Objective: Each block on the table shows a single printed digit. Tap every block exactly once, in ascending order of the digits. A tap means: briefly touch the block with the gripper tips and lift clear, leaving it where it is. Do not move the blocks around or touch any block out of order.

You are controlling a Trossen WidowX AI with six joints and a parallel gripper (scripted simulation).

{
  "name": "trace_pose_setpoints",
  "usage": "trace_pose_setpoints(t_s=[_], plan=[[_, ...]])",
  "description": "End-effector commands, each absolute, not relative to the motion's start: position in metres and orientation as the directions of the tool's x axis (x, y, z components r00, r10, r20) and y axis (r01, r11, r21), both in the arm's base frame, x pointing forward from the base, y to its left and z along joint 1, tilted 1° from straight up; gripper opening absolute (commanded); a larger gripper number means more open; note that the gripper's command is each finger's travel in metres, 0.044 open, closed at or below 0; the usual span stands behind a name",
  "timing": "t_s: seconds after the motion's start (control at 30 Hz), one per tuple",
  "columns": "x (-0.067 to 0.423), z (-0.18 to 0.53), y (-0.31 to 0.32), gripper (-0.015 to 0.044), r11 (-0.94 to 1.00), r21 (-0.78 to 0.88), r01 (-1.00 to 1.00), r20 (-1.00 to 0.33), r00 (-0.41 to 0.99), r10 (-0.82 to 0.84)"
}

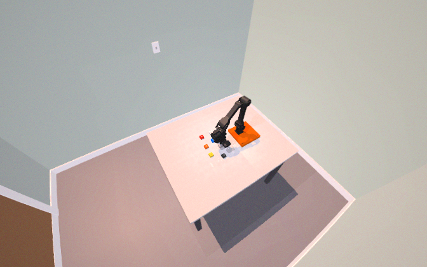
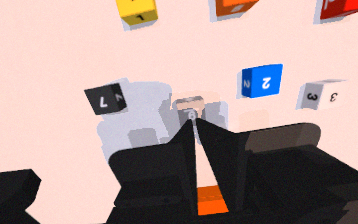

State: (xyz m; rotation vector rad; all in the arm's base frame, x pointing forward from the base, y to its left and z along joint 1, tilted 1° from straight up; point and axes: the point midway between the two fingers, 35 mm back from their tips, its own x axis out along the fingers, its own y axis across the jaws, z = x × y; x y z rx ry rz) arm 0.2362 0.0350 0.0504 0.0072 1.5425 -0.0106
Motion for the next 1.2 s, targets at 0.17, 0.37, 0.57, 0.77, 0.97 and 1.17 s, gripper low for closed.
trace_pose_setpoints(t_s=[0.17,0.37,0.57,0.77,0.97,1.17], plan=[[0.236,0.034,0.035,0.0020,1.000,-0.002,0.016,-1.000,0.018,-0.002],[0.235,0.027,0.035,0.0020,1.000,-0.002,0.016,-1.000,0.018,-0.002],[0.236,0.032,0.035,0.0020,1.000,-0.003,0.012,-1.000,0.024,-0.003],[0.235,0.057,0.035,0.0020,1.000,-0.002,0.016,-1.000,0.018,-0.002],[0.244,0.071,0.062,0.0151,1.000,0.011,-0.028,-0.999,0.033,0.012],[0.255,0.105,0.128,0.0309,0.999,0.023,-0.040,-0.999,0.034,0.025]])
